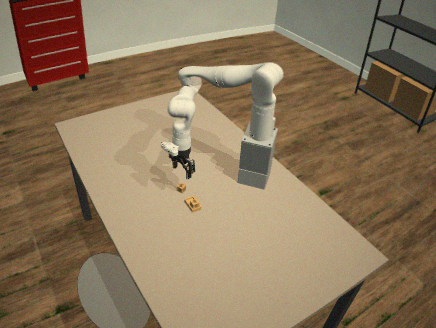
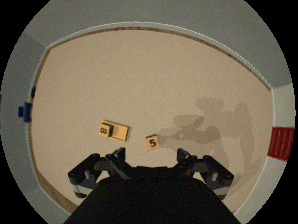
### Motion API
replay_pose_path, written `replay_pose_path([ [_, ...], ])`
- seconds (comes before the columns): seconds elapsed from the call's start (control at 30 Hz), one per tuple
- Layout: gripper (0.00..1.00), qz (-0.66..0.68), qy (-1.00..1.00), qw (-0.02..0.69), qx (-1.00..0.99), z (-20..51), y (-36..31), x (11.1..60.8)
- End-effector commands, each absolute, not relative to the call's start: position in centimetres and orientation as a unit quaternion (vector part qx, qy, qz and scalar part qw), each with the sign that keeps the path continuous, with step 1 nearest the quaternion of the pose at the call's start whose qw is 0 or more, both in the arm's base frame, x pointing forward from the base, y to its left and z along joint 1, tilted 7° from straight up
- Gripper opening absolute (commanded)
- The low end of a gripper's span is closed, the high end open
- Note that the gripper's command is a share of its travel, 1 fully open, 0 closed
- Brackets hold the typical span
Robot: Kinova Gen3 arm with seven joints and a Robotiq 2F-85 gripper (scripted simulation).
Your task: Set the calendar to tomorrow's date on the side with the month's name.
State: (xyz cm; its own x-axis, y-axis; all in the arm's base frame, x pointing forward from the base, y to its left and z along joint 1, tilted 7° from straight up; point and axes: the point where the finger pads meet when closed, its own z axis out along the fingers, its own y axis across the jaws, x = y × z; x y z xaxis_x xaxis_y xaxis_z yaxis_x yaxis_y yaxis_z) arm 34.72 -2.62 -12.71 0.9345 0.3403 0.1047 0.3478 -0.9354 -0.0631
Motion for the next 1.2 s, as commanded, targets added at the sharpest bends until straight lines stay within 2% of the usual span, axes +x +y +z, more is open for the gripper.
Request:
replay_pose_path([
  [0.0, 1.0, -0.048, -0.201, 0.037, -0.978, -12.64, -2.83, 34.81],
  [0.37, 1.0, -0.051, -0.303, 0.031, -0.951, -12.8, -2.9, 34.73],
  [0.83, 1.0, -0.051, -0.326, 0.03, -0.944, -12.84, -2.92, 34.71],
  [0.87, 0.46, -0.051, -0.326, 0.03, -0.944, -12.84, -2.92, 34.71],
  [1.17, 0.46, -0.051, -0.326, 0.03, -0.944, -12.84, -2.92, 34.71],
])
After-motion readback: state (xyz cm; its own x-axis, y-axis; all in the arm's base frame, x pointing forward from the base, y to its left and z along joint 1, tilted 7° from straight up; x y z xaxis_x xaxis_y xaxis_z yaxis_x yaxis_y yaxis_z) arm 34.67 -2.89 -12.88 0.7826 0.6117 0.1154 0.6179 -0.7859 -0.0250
